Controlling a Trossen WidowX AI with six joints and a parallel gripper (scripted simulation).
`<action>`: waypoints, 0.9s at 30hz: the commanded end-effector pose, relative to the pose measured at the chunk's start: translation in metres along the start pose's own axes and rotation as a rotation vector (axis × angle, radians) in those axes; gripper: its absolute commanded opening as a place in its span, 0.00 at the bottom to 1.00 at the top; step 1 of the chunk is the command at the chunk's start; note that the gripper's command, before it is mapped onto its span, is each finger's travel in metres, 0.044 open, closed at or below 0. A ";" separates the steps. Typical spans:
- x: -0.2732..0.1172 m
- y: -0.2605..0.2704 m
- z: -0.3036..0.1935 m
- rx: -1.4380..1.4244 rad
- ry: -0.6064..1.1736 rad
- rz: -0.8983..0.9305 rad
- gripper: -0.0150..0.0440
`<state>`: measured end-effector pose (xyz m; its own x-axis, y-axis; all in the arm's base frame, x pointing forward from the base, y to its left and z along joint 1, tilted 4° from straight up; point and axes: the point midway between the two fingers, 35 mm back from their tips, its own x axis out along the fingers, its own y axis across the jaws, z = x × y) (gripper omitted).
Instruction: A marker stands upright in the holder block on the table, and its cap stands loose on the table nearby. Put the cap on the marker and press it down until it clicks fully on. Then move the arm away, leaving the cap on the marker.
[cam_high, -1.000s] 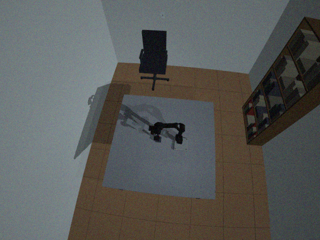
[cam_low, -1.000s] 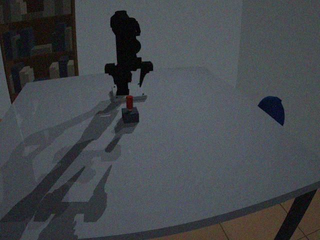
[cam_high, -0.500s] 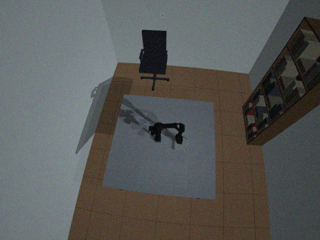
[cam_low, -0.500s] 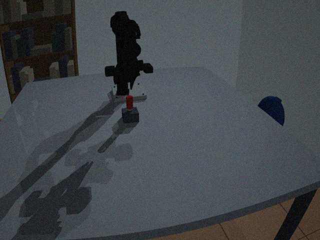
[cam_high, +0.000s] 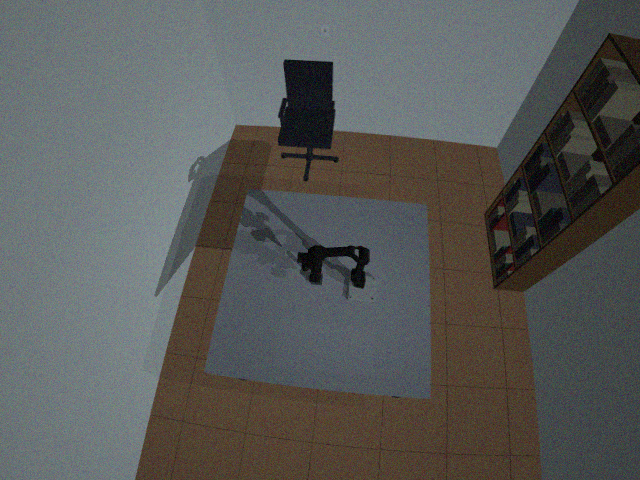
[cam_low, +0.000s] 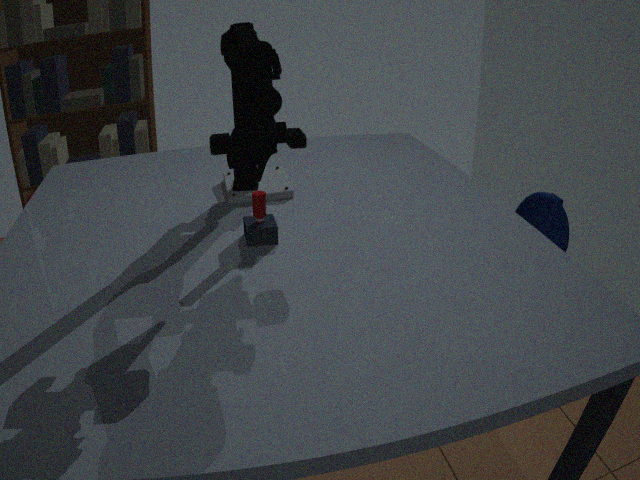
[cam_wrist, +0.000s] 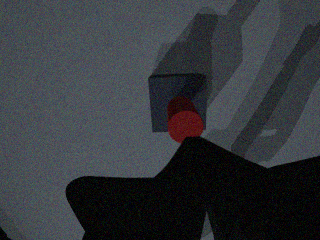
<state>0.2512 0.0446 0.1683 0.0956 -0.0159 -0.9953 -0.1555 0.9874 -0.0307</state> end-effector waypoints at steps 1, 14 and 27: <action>0.005 0.000 0.000 -0.005 0.001 0.003 0.25; 0.024 0.001 0.000 -0.005 0.001 0.003 0.25; 0.032 0.000 0.002 0.000 -0.007 0.000 0.25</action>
<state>0.2543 0.0444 0.1360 0.0953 -0.0149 -0.9953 -0.1560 0.9873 -0.0297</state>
